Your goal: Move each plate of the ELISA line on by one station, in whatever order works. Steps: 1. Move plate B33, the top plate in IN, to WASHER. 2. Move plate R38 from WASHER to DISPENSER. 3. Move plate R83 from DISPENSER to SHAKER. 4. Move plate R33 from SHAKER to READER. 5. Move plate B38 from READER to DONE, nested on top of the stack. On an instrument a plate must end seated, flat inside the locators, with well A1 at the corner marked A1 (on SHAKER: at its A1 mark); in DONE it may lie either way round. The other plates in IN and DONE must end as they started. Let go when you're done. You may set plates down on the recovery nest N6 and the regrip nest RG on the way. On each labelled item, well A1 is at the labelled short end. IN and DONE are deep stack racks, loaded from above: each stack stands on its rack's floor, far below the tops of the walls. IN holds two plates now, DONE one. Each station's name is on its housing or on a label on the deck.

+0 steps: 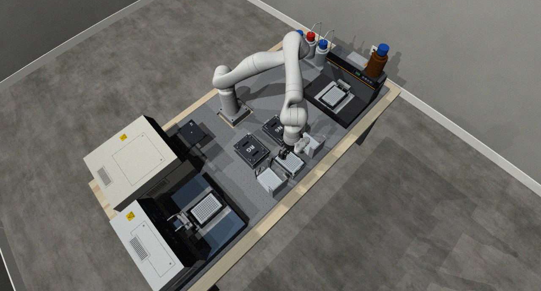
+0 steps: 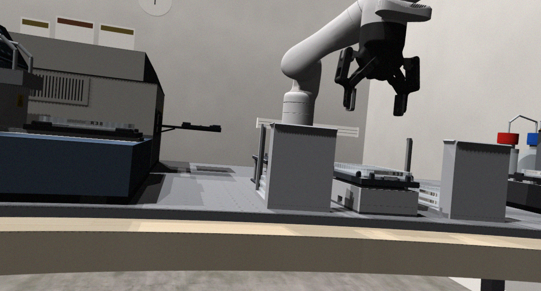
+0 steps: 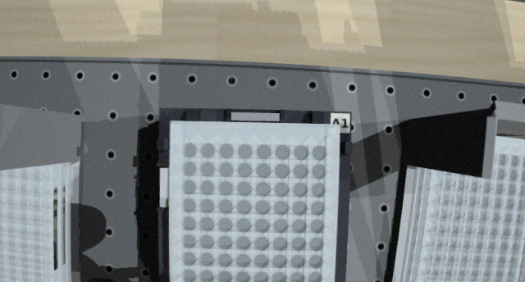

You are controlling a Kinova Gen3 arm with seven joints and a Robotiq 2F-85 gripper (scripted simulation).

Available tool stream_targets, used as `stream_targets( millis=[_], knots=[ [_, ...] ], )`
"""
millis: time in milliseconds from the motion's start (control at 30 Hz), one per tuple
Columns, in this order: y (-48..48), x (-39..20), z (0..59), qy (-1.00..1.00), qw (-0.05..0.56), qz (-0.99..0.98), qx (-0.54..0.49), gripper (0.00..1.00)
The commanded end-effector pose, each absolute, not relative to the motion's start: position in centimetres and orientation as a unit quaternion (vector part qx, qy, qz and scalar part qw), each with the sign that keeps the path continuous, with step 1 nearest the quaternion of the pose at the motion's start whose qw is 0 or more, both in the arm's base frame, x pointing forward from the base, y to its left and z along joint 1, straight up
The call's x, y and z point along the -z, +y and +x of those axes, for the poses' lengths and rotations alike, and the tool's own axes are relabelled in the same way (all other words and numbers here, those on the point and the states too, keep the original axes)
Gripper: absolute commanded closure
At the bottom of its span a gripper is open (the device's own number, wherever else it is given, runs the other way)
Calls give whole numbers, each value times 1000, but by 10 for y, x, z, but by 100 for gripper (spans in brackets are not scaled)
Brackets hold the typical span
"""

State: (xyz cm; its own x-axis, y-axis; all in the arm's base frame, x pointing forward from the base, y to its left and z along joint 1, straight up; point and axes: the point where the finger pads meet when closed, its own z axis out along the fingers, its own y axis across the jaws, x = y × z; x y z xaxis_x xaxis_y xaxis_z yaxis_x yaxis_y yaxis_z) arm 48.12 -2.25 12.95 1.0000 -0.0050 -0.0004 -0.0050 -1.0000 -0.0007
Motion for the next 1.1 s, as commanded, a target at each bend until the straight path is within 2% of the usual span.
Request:
stream_targets(
  millis=[0, 1067],
  knots=[
    [-23, -126, 482, 2, 1, -1000, 1, 0],
    [-23, -88, 482, 2, 1, -1000, 1, 0]
  ],
)
